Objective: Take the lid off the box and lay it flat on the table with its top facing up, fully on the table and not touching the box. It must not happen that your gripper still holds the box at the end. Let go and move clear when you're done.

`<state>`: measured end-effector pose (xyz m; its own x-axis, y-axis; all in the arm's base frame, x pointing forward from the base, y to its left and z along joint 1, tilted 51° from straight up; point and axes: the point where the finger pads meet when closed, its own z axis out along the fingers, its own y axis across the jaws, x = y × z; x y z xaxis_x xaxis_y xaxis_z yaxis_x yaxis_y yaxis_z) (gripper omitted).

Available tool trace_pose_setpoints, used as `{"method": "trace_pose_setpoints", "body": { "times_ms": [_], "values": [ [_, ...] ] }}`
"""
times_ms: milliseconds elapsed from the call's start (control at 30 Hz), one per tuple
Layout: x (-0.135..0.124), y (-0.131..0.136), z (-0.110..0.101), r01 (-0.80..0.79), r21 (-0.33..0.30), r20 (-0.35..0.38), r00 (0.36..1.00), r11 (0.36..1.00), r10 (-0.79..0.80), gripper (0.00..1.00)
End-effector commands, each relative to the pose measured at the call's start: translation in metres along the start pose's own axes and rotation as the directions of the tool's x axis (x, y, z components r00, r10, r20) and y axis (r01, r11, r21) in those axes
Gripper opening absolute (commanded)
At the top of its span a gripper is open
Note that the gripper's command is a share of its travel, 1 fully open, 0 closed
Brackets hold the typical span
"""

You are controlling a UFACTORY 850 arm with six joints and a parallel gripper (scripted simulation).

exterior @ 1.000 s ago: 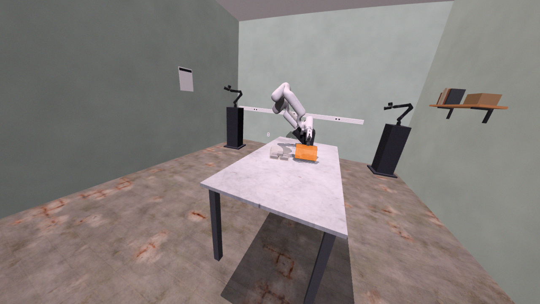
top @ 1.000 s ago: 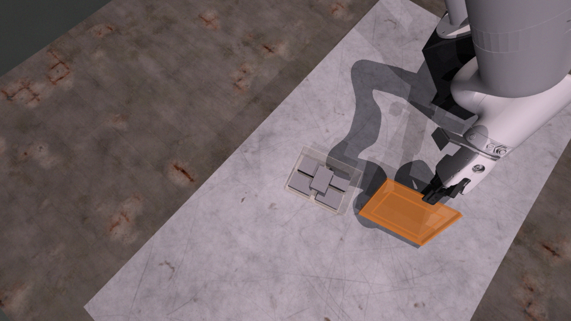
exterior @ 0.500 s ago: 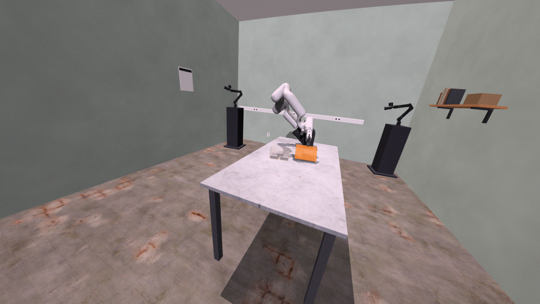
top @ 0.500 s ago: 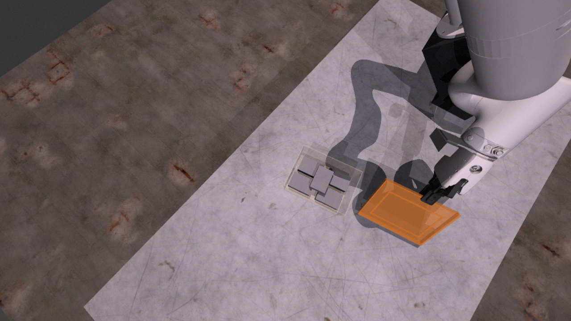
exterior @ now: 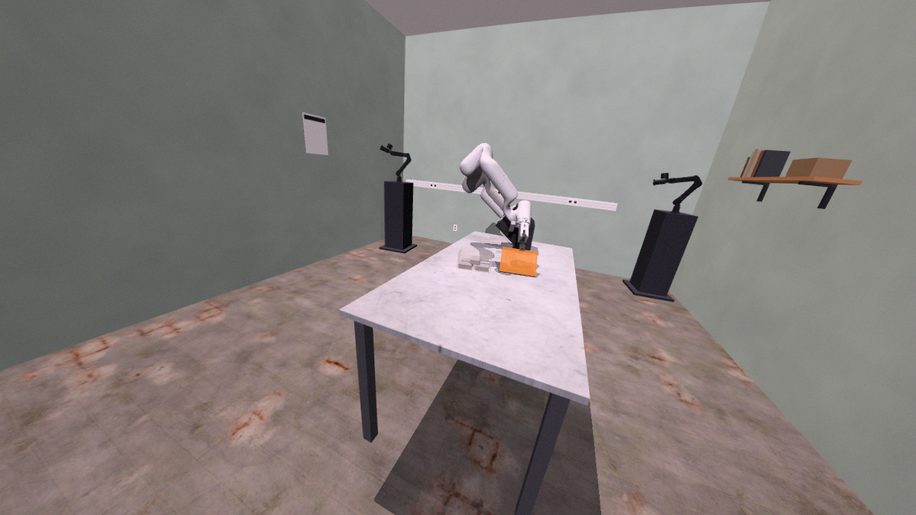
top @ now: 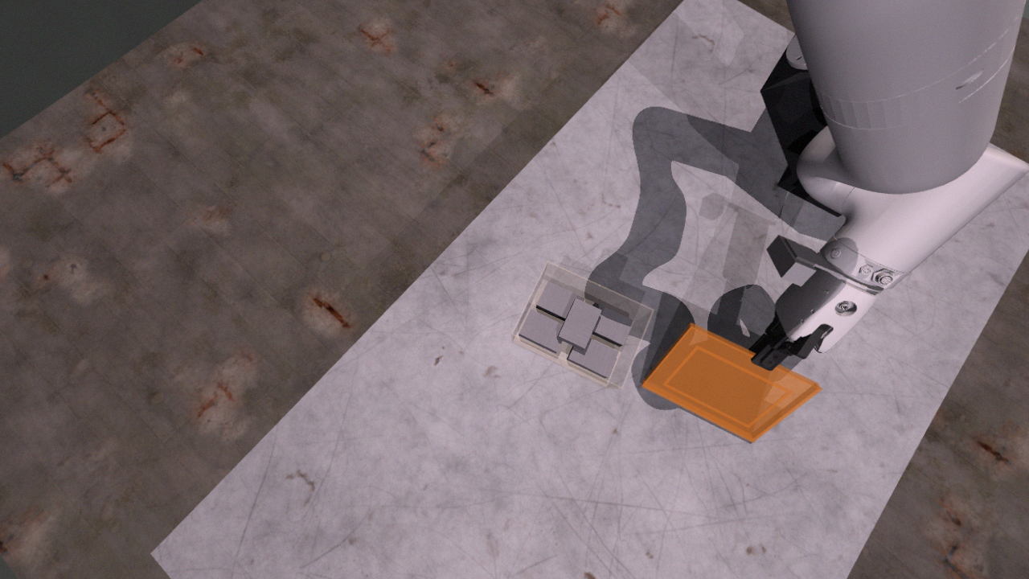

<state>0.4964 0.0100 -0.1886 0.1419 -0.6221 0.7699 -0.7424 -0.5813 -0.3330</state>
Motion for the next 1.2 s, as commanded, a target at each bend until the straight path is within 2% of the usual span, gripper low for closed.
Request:
{"method": "trace_pose_setpoints", "body": {
  "times_ms": [0,1167],
  "values": [
    [0.0,0.0,0.001,-0.001,0.002,0.0,1.0,1.0,0.001,0.0],
    [0.0,0.017,0.021,-0.001,0.002,0.0,1.0,1.0,0.001,0.0]
  ]
}}
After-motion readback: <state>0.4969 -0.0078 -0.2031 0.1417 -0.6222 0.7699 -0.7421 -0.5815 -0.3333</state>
